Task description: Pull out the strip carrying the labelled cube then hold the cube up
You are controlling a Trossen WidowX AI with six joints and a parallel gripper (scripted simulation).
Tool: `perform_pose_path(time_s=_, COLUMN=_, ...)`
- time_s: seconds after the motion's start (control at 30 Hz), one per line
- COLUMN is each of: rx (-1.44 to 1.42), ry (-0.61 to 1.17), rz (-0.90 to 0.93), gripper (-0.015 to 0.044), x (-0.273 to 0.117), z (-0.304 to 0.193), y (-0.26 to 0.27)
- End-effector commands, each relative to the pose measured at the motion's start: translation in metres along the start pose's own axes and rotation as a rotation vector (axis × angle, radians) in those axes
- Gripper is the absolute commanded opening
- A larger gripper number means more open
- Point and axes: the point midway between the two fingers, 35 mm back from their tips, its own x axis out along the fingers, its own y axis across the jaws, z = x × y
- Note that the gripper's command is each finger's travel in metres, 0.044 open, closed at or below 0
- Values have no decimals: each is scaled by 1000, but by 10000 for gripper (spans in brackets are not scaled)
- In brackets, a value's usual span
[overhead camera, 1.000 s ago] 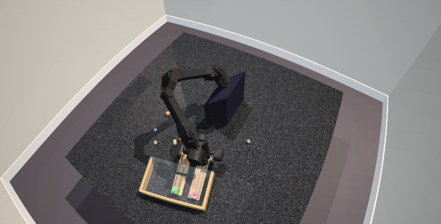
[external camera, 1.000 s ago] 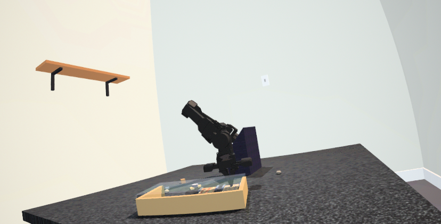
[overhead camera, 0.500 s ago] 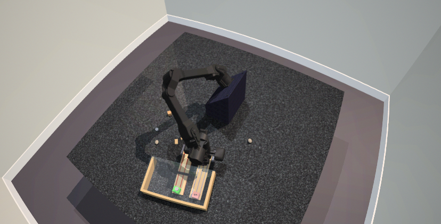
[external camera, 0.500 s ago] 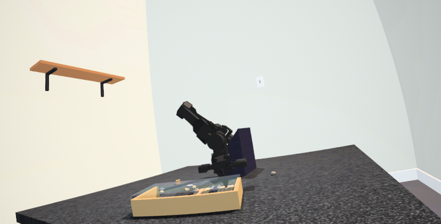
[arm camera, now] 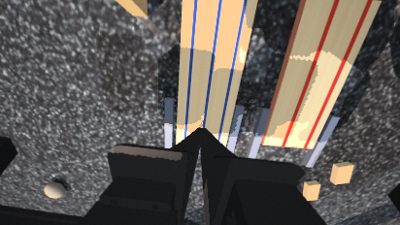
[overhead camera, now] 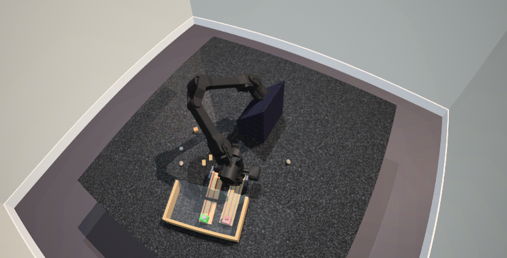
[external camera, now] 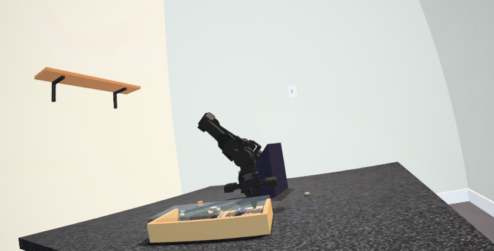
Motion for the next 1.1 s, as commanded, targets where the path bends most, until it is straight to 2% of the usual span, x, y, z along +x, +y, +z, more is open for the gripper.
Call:
perform_pose_path(time_s=0.0, rx=-9, ry=12, rz=-4, gripper=0, x=3, z=-10, y=1)
perform_pose_path(time_s=1.07, rx=-12, ry=14, rz=-4, gripper=0, x=5, z=-59, y=1)
